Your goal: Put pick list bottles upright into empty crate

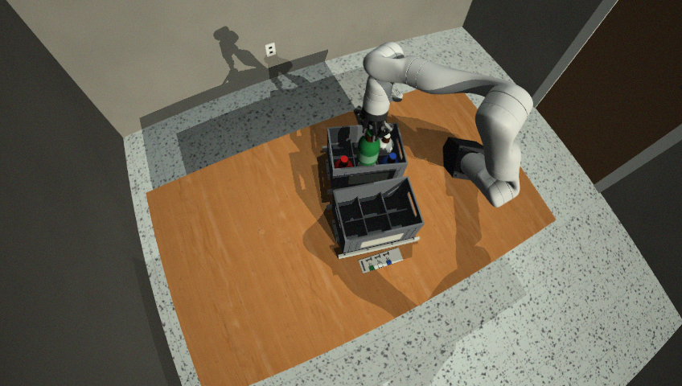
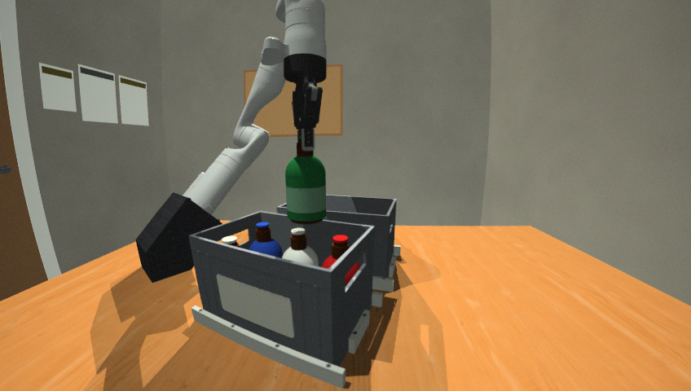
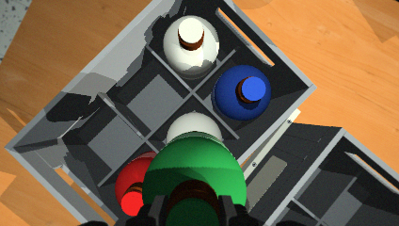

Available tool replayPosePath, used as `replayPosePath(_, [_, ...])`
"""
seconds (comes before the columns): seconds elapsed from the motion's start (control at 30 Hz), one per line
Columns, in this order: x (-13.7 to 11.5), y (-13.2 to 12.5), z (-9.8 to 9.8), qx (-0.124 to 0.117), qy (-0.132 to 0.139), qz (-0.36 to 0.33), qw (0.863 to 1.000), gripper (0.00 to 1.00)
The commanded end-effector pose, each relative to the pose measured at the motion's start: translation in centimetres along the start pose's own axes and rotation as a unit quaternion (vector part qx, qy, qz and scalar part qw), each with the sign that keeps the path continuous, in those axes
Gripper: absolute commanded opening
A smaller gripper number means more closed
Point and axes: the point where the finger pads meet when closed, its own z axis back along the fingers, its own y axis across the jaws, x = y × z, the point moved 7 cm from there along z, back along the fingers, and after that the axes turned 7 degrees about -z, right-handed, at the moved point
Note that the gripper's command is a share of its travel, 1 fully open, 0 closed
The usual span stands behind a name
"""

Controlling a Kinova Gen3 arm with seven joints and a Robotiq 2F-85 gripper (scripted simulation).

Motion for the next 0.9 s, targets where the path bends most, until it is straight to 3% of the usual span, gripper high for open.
replayPosePath(0.0, [0.2,0.3,0.6,-0.010,-0.002,0.004,1.000,0.10])
replayPosePath(0.87, [0.3,5.1,0.5,-0.010,-0.002,0.004,1.000,0.10])
